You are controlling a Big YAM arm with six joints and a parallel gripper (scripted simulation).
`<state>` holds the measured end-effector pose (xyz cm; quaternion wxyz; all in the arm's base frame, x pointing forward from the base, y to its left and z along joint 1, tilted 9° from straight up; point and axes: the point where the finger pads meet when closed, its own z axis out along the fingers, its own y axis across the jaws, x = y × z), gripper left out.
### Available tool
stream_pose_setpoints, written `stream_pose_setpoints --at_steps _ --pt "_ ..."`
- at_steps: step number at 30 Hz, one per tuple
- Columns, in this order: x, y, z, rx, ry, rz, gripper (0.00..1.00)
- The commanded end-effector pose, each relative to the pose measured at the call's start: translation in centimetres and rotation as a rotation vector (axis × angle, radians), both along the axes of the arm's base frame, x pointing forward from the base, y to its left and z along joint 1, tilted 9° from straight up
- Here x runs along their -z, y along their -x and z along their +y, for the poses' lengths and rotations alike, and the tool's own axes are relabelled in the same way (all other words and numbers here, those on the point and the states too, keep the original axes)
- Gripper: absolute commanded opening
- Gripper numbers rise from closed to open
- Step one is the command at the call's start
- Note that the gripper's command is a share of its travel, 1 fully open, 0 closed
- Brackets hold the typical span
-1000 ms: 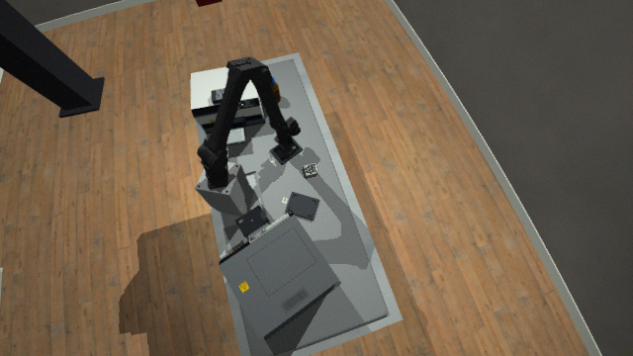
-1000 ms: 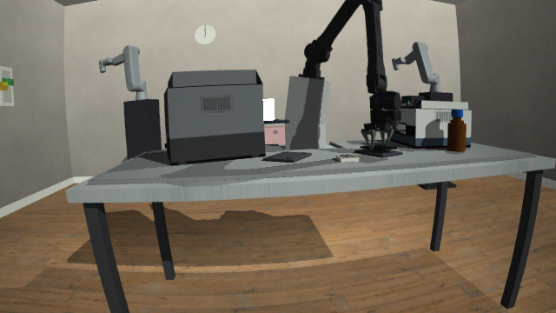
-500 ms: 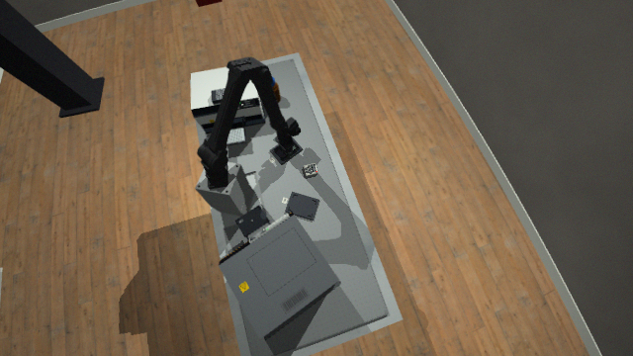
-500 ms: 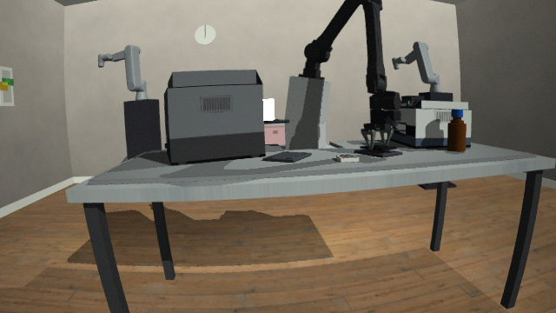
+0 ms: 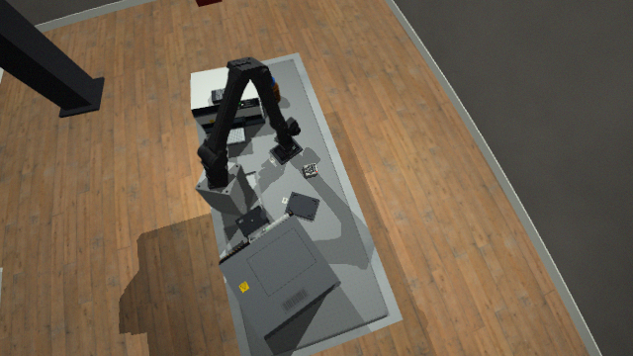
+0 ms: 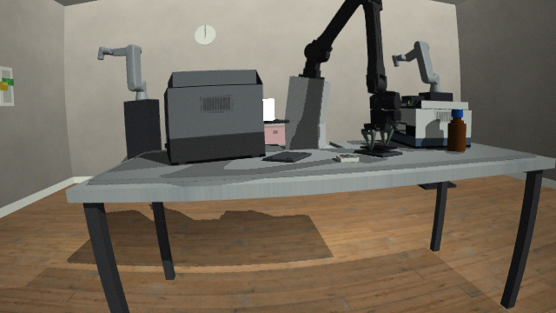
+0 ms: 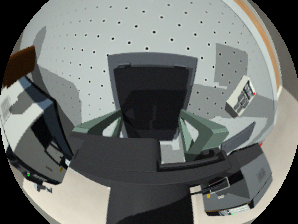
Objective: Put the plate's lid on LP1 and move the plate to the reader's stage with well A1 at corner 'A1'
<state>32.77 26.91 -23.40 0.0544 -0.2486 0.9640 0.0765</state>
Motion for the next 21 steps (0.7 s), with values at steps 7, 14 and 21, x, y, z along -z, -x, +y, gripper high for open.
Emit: stream_pose_setpoints --at_steps 7,14,21 --pt "-0.94 -0.47 0.52 -0.005 -0.014 -0.02 0.85" --pt "-0.92 -0.26 0.68 -0.011 -0.013 -0.019 0.85" --pt "-0.91 -0.27 0.62 -0.009 -0.013 -0.019 0.85"
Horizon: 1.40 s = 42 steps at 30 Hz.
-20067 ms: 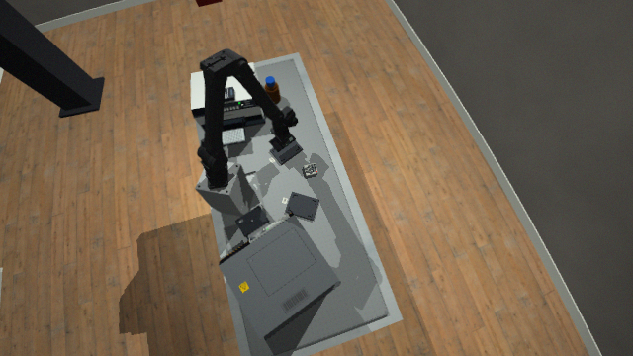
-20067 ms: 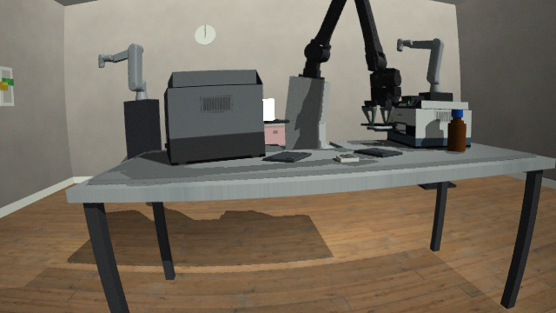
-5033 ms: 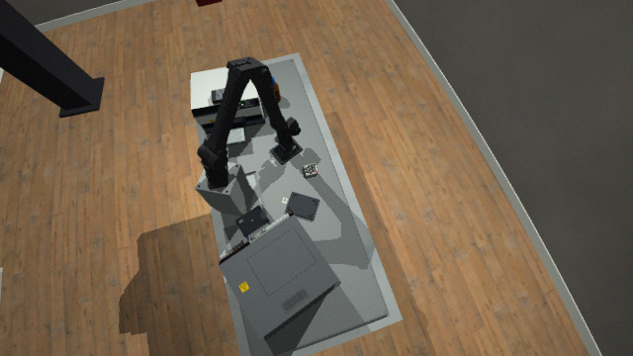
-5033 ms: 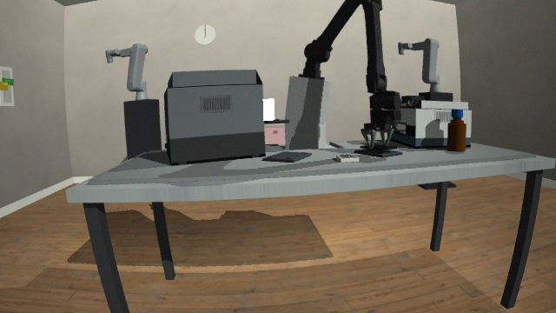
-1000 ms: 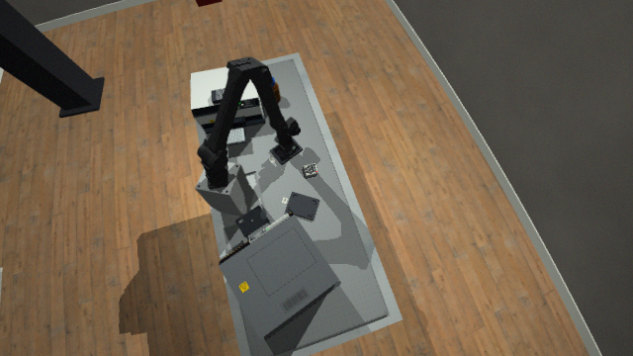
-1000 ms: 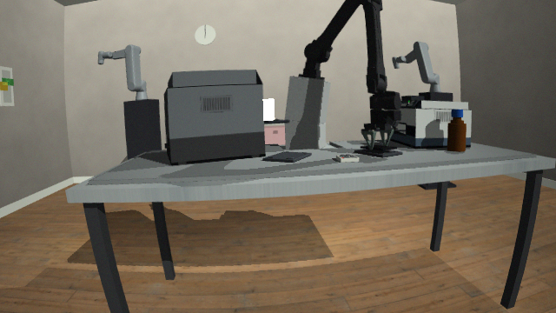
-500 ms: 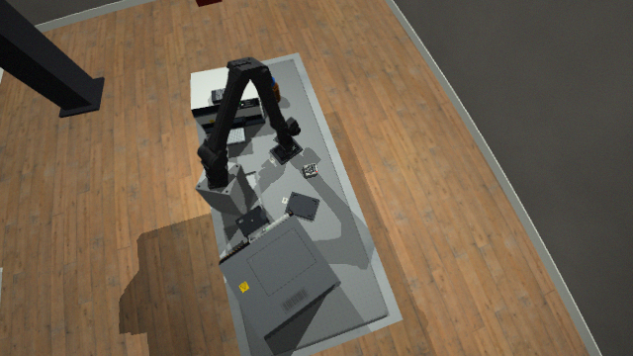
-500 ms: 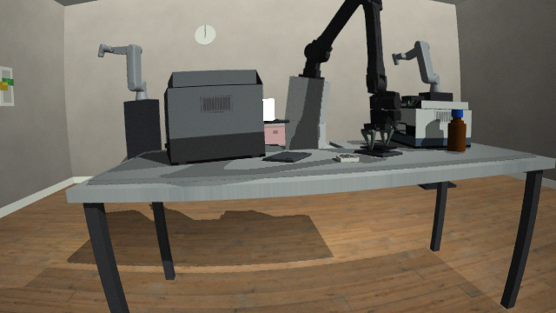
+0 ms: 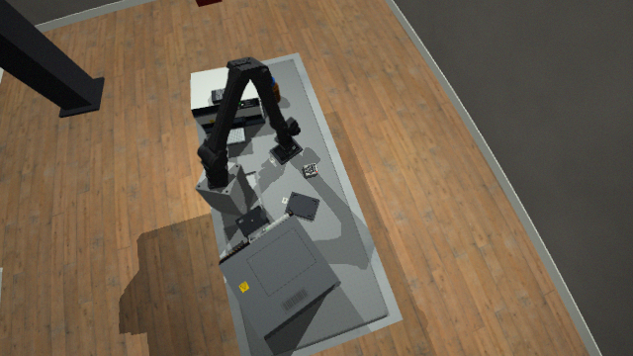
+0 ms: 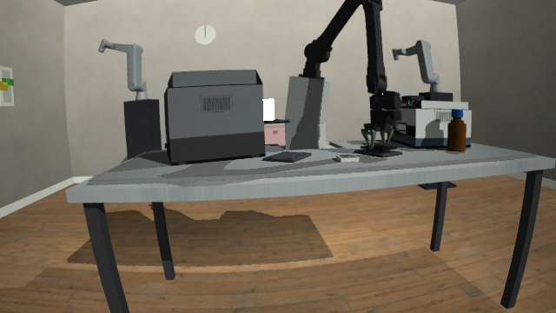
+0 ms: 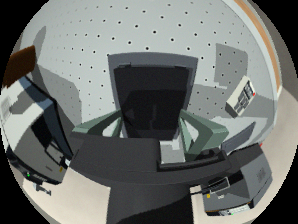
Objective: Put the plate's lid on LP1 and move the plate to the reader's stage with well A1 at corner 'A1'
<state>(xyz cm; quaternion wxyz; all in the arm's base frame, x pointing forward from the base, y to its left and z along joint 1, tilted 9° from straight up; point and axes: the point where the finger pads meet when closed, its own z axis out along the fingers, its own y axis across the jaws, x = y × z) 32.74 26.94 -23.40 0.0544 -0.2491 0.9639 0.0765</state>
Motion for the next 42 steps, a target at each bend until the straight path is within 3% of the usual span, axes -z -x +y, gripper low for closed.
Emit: stream_pose_setpoints --at_steps 1,34,42 --pt "-0.9 -0.3 0.6 -0.008 -0.013 -0.018 0.85" --pt "-0.3 -1.0 0.0 0.013 -0.008 -0.013 0.85" --pt "0.5 0.7 -0.4 -0.003 0.012 0.013 0.85"
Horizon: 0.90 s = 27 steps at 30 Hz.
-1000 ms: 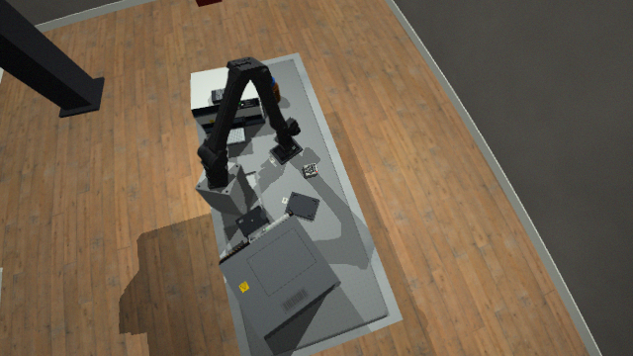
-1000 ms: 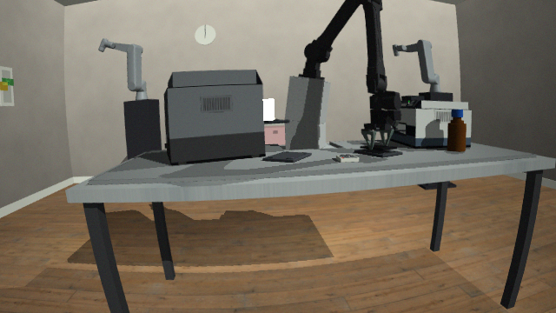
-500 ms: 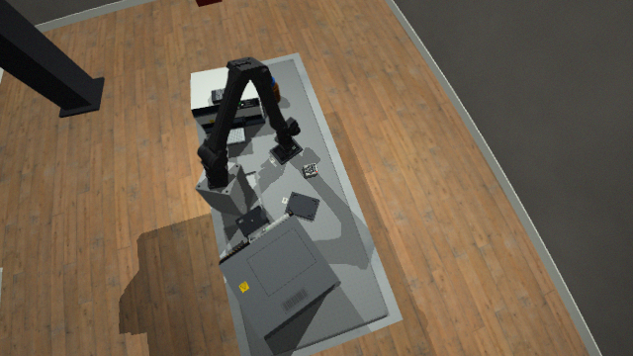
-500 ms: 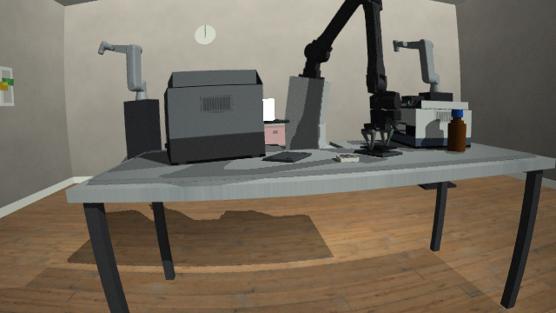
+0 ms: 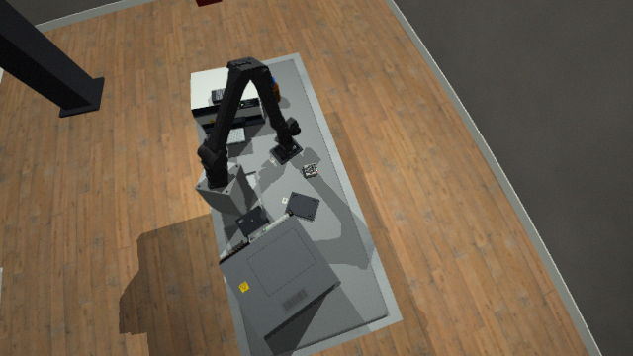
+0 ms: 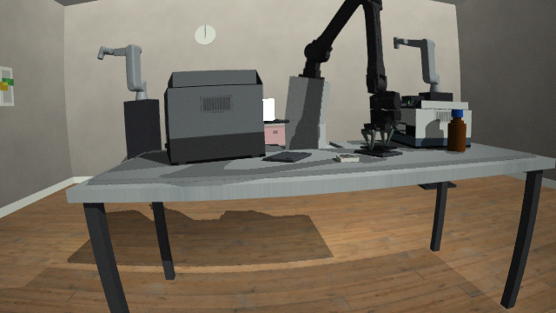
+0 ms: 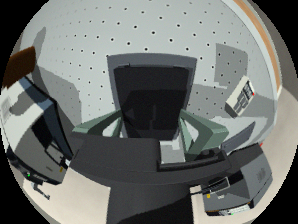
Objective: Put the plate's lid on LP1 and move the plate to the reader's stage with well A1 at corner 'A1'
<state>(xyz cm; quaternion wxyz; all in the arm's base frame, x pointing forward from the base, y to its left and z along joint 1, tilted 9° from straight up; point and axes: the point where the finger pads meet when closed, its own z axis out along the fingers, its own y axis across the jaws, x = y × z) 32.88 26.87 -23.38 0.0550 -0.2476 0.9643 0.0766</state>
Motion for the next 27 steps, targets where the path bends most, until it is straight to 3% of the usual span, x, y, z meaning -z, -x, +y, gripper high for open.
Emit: stream_pose_setpoints --at_steps 1,13,23,27 --pt "0.5 0.9 -0.3 -0.007 0.013 0.015 0.85" --pt "-0.9 -0.7 1.0 -0.009 -0.015 -0.021 0.85" --pt "-1.1 -0.8 1.1 -0.008 -0.017 -0.025 0.85" --pt "-0.2 0.3 0.3 -0.008 0.001 -0.002 0.85"
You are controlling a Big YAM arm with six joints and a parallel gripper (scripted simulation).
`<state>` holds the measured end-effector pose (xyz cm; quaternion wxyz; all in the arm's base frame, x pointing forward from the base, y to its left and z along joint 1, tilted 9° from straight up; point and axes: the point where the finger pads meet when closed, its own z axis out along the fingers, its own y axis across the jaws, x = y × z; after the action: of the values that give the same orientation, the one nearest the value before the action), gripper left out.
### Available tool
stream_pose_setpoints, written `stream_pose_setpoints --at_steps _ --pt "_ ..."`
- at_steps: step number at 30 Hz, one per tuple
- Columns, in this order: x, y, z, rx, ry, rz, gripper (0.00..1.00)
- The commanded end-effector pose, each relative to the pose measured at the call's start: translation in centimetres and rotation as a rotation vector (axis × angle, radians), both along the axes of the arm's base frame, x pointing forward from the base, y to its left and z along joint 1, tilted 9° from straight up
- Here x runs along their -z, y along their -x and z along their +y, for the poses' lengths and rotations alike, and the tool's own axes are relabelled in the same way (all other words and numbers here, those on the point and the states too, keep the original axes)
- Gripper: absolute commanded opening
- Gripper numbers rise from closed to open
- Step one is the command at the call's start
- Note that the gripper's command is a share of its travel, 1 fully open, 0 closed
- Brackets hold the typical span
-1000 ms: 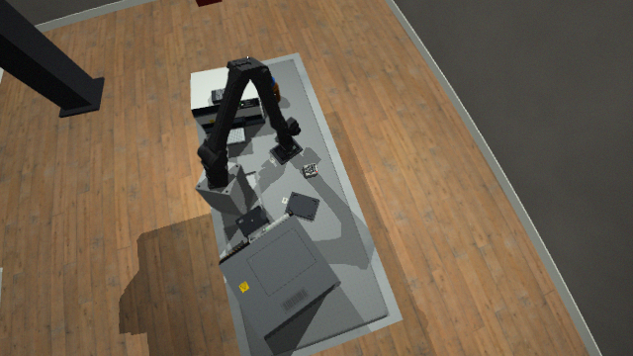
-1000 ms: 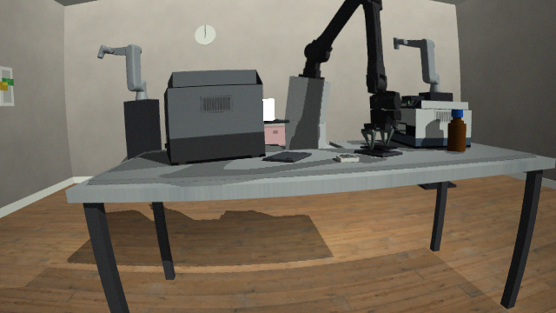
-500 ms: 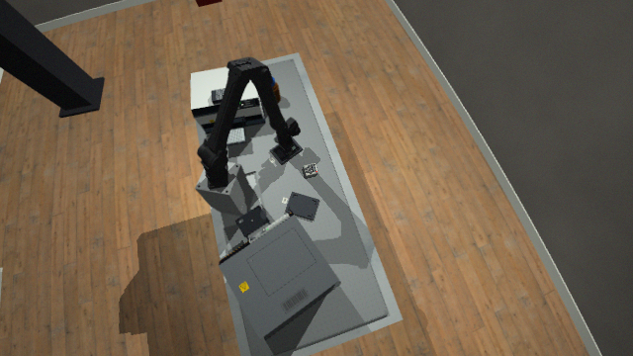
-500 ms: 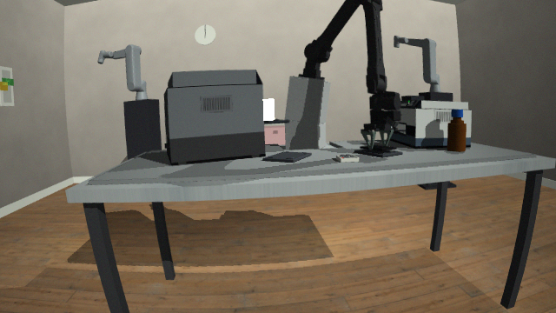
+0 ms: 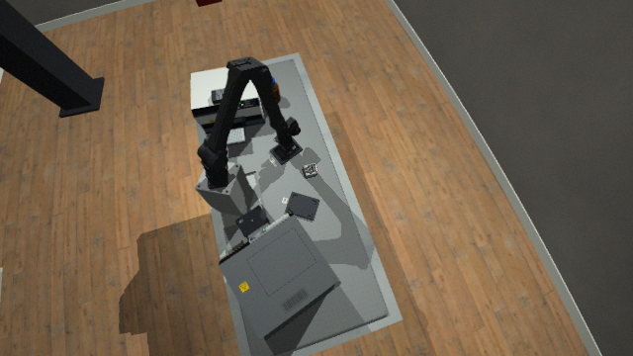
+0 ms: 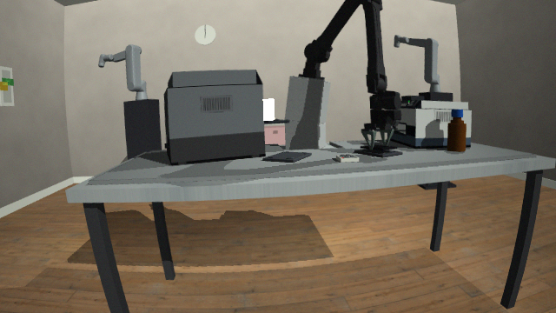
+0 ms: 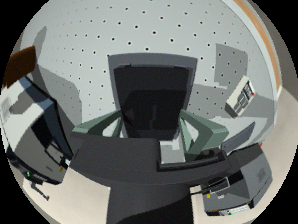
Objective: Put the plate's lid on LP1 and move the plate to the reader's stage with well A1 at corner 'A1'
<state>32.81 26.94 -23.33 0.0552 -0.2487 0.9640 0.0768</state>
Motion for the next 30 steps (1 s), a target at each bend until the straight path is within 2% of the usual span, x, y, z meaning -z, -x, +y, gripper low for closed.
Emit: stream_pose_setpoints --at_steps 1,10,18,30 --pt "0.0 0.4 0.1 -0.005 0.003 0.002 0.85" --pt "0.5 0.7 -0.2 -0.005 0.012 0.012 0.85" --pt "-0.5 0.0 0.4 -0.004 -0.004 -0.007 0.85" --pt "-0.9 -0.3 0.6 -0.003 -0.01 -0.016 0.85"
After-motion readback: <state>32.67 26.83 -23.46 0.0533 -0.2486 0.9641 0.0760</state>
